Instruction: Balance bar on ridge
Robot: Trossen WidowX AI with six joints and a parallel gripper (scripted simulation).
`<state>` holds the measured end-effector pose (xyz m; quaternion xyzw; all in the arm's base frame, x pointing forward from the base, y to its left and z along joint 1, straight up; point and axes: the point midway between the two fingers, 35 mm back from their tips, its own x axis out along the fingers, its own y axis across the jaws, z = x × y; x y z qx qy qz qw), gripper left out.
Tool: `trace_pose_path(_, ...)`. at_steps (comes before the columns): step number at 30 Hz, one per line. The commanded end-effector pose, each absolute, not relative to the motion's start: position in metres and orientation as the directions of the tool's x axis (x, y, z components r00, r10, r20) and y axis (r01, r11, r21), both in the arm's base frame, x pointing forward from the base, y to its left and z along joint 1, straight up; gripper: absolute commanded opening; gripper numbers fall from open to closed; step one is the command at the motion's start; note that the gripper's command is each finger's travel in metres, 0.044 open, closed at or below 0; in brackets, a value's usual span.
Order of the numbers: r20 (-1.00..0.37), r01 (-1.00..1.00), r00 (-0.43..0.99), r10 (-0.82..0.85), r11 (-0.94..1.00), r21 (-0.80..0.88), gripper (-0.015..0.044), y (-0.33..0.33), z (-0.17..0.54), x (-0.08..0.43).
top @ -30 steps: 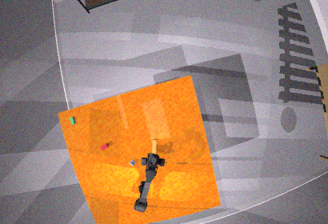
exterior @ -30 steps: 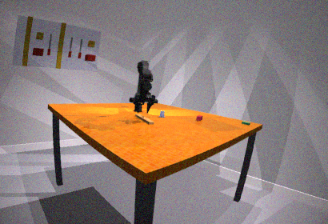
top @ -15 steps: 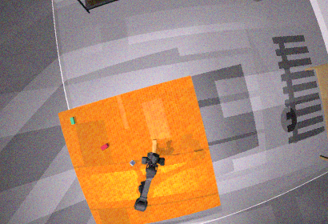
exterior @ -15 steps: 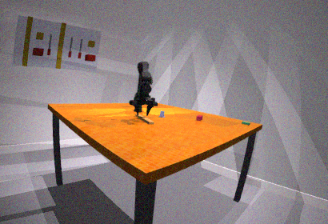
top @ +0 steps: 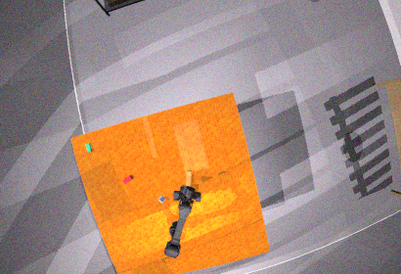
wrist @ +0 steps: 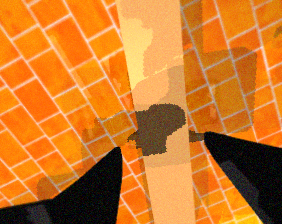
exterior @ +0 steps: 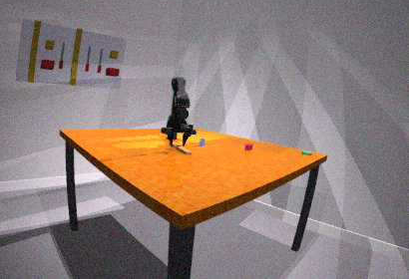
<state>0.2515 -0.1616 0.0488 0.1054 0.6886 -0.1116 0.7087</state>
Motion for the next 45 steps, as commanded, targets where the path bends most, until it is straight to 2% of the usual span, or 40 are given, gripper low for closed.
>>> trace_pose_path(1, -1.000, 0.307, 0.023, -0.015, 0.952, -0.007, 0.0315, -0.162, 0.048, 0.251)
trace_pose_path(6, -1.000, 0.307, 0.023, -0.015, 0.952, -0.007, 0.0315, -0.162, 0.048, 0.251)
trace_pose_path(12, -1.000, 0.303, 0.026, -0.012, 0.953, -0.004, 0.0157, -0.161, 0.048, 0.251)
trace_pose_path(20, -1.000, 0.303, 0.026, -0.012, 0.953, -0.004, 0.0104, -0.161, 0.048, 0.251)
trace_pose_path(24, -1.000, 0.304, 0.026, -0.013, 0.953, -0.004, 0.0000, -0.162, 0.055, 0.252)
trace_pose_path(45, -1.000, 0.306, 0.025, -0.014, 0.952, -0.006, 0.0000, -0.163, 0.108, 0.253)
